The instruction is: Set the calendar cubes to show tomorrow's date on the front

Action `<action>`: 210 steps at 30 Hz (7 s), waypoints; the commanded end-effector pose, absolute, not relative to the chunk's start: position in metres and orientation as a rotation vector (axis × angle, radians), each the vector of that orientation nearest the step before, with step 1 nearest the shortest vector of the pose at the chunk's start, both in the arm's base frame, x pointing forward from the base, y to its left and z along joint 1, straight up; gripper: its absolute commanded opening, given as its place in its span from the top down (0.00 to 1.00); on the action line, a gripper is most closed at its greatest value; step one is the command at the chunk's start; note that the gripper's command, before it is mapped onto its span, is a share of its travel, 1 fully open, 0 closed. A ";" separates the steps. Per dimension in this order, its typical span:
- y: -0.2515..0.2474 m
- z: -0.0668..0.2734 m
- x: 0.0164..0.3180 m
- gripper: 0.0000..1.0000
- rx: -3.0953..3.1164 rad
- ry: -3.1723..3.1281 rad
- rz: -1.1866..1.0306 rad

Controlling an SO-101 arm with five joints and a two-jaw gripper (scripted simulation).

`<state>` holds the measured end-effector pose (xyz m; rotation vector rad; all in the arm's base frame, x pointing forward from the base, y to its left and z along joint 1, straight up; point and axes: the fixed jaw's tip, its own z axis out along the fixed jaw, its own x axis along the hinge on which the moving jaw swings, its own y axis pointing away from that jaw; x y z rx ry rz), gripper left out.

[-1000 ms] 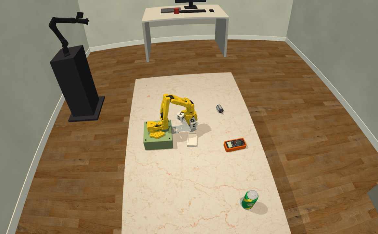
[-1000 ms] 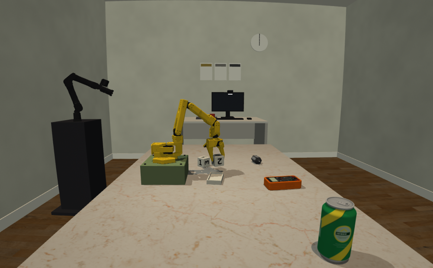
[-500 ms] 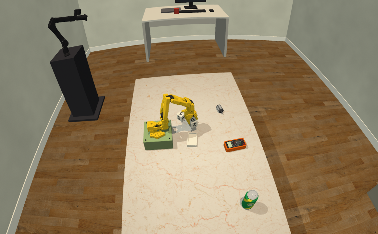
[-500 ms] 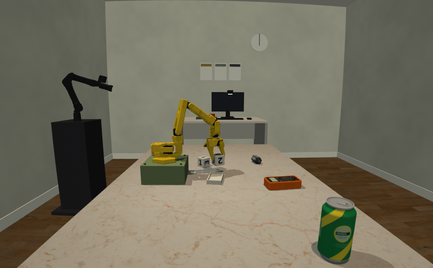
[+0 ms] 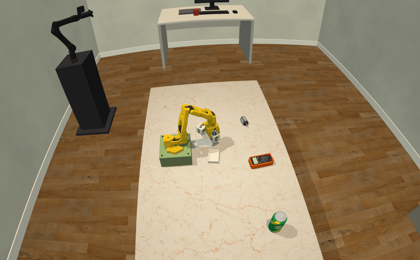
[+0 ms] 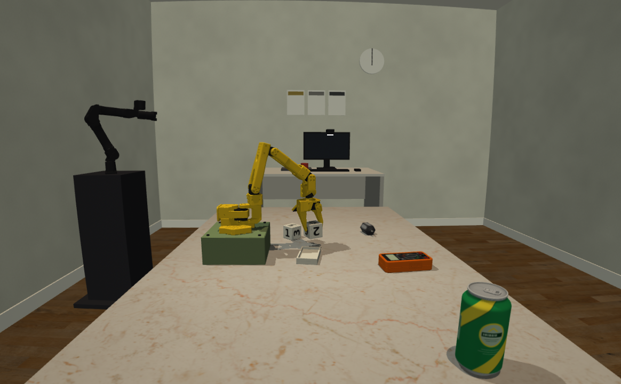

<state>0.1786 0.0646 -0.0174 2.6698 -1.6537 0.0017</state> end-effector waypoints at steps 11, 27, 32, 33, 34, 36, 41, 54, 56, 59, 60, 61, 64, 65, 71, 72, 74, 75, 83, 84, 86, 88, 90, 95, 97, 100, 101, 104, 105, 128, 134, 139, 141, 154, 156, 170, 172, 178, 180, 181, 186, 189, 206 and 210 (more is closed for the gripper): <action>0.067 -0.021 0.179 1.00 2.681 -1.644 0.004; 0.067 -0.027 0.179 1.00 2.681 -1.644 0.004; 0.067 -0.030 0.179 1.00 2.681 -1.644 0.004; 0.067 -0.031 0.179 1.00 2.681 -1.644 0.004; 0.067 -0.031 0.179 1.00 2.681 -1.644 0.004; 0.067 -0.032 0.179 1.00 2.681 -1.644 0.004; 0.067 -0.032 0.179 1.00 2.681 -1.644 0.004; 0.067 -0.038 0.179 1.00 2.681 -1.644 0.004; 0.067 -0.038 0.179 1.00 2.681 -1.644 0.004; 0.067 -0.038 0.179 1.00 2.681 -1.644 0.004; 0.067 -0.038 0.179 1.00 2.681 -1.644 0.004; 0.067 -0.039 0.179 1.00 2.681 -1.644 0.004; 0.067 -0.041 0.179 1.00 2.681 -1.644 0.004; 0.067 -0.042 0.179 1.00 2.681 -1.644 0.004; 0.067 -0.044 0.179 1.00 2.681 -1.644 0.004; 0.067 -0.044 0.179 1.00 2.681 -1.644 0.004; 0.067 -0.044 0.179 1.00 2.681 -1.644 0.004; 0.067 -0.044 0.179 1.00 2.681 -1.644 0.004; 0.067 -0.048 0.179 1.00 2.681 -1.644 0.004; 0.067 -0.049 0.179 1.00 2.681 -1.644 0.004; 0.067 -0.050 0.179 1.00 2.681 -1.644 0.004; 0.067 -0.050 0.179 1.00 2.681 -1.644 0.004; 0.067 -0.050 0.179 1.00 2.681 -1.644 0.004; 0.067 -0.050 0.179 1.00 2.681 -1.644 0.004; 0.067 -0.051 0.179 1.00 2.681 -1.644 0.004; 0.067 -0.052 0.179 1.00 2.681 -1.644 0.004; 0.067 -0.052 0.179 1.00 2.681 -1.644 0.004; 0.067 -0.052 0.179 1.00 2.681 -1.644 0.004; 0.067 -0.052 0.179 1.00 2.681 -1.644 0.004; 0.067 -0.052 0.179 0.73 2.681 -1.644 0.004; 0.067 -0.052 0.179 0.71 2.681 -1.644 0.004; 0.067 -0.052 0.179 0.69 2.681 -1.644 0.004; 0.067 -0.052 0.179 0.69 2.681 -1.644 0.004; 0.067 -0.052 0.179 0.64 2.681 -1.644 0.004; 0.067 -0.052 0.179 0.64 2.681 -1.644 0.004; 0.068 -0.033 0.181 0.64 2.681 -1.644 0.004; 0.068 -0.026 0.181 0.64 2.681 -1.644 0.004; 0.068 -0.011 0.181 0.64 2.681 -1.644 0.004; 0.067 -0.005 0.181 0.64 2.681 -1.644 0.004; 0.067 -0.002 0.181 0.64 2.681 -1.644 0.004; 0.067 0.007 0.179 0.64 2.681 -1.644 0.004; 0.067 0.008 0.179 0.64 2.681 -1.644 0.004; 0.067 0.008 0.179 0.64 2.681 -1.644 0.004; 0.067 0.008 0.179 0.64 2.681 -1.644 0.005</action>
